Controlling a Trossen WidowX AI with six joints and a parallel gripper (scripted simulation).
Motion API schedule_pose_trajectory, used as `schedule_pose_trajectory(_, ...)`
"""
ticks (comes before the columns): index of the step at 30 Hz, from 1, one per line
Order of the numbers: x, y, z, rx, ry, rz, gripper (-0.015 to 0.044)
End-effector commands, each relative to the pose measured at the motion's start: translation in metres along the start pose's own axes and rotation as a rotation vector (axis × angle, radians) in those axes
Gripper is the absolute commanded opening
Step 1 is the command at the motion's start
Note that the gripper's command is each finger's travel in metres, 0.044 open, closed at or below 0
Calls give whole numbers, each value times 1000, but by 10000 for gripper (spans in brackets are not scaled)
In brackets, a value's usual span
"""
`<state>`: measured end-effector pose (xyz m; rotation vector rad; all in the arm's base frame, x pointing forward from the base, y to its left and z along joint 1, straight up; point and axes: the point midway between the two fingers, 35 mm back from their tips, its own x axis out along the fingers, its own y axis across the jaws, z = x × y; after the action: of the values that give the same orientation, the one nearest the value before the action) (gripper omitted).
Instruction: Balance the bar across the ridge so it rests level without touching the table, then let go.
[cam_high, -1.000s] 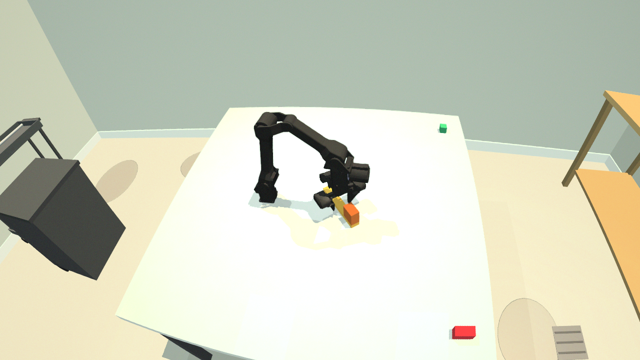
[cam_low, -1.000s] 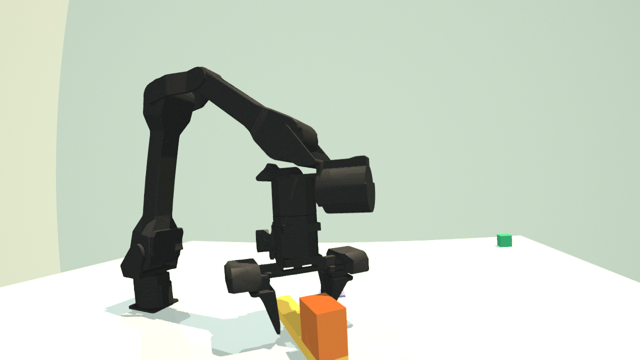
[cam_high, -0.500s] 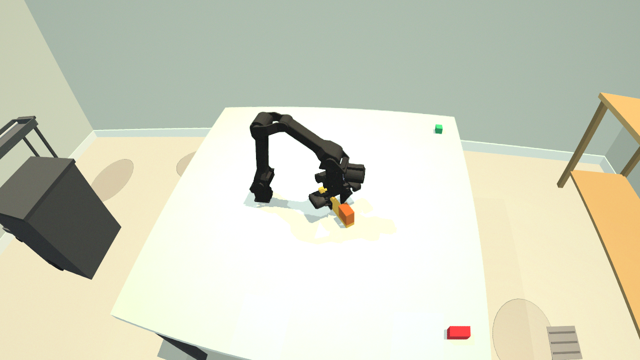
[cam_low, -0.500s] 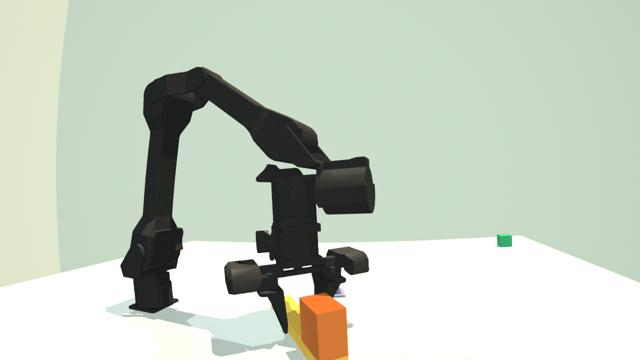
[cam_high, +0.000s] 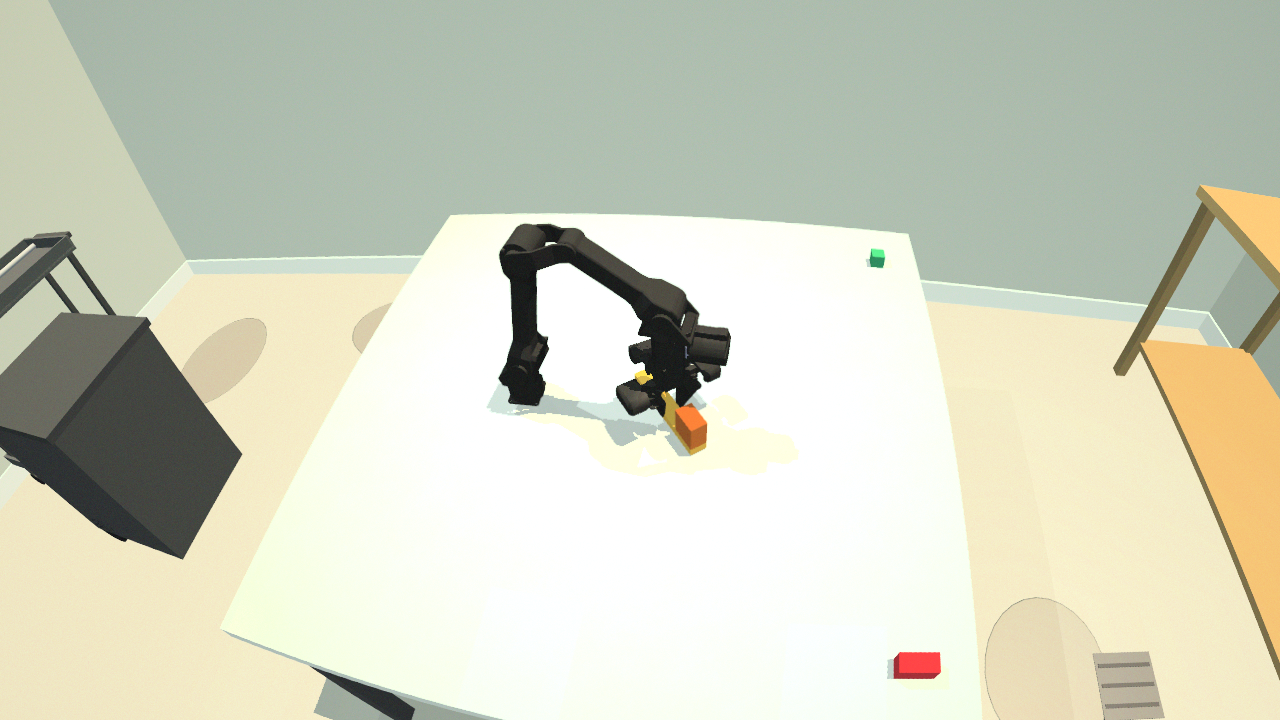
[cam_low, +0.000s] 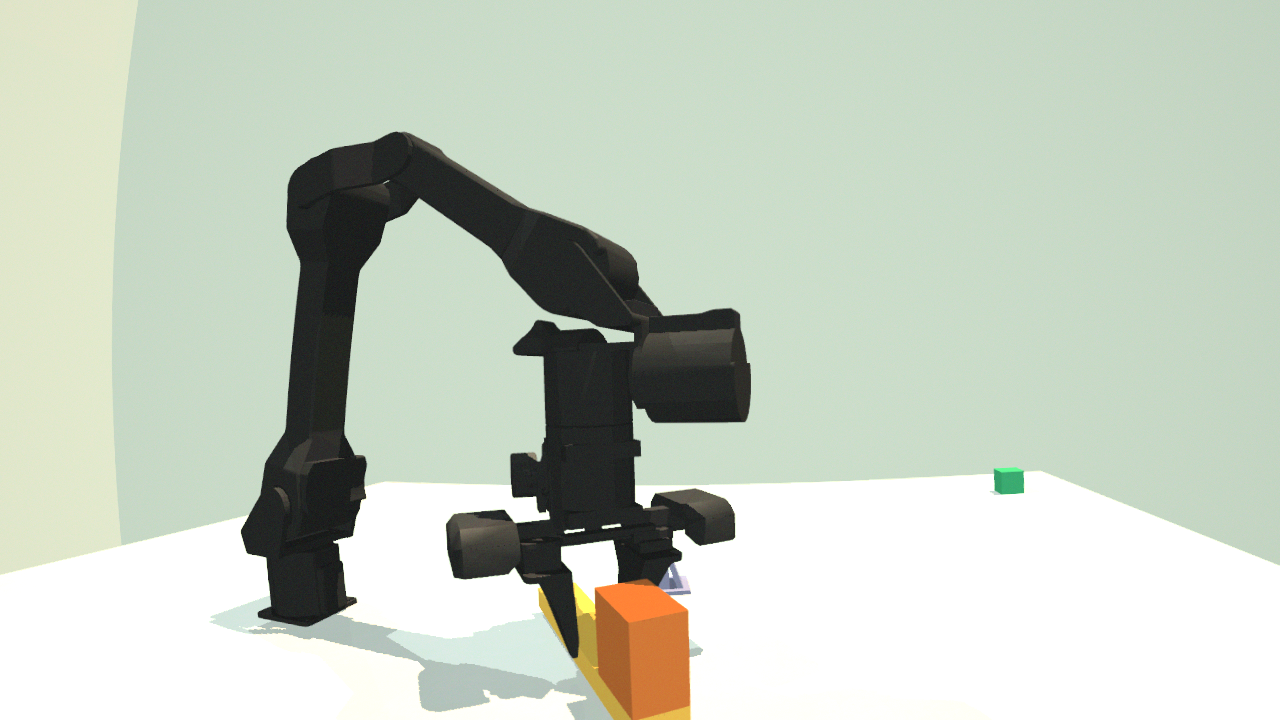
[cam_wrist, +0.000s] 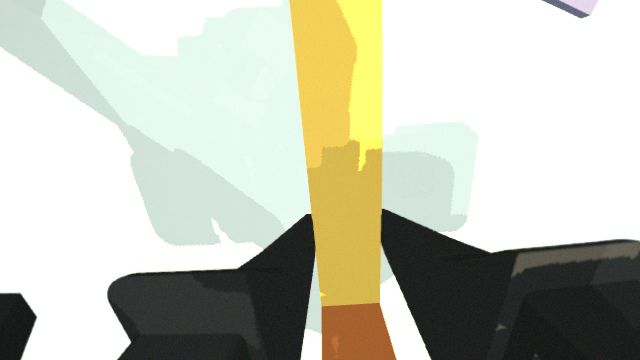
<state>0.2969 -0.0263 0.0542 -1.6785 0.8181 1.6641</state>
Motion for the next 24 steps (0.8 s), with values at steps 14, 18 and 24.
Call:
schedule_pose_trajectory(14, -46, -4, -4, -2, 14, -14, 0)
schedule_pose_trajectory(18, -56, -4, -4, -2, 15, -13, 0)
schedule_pose_trajectory(24, -71, -3, -3, -2, 15, -13, 0)
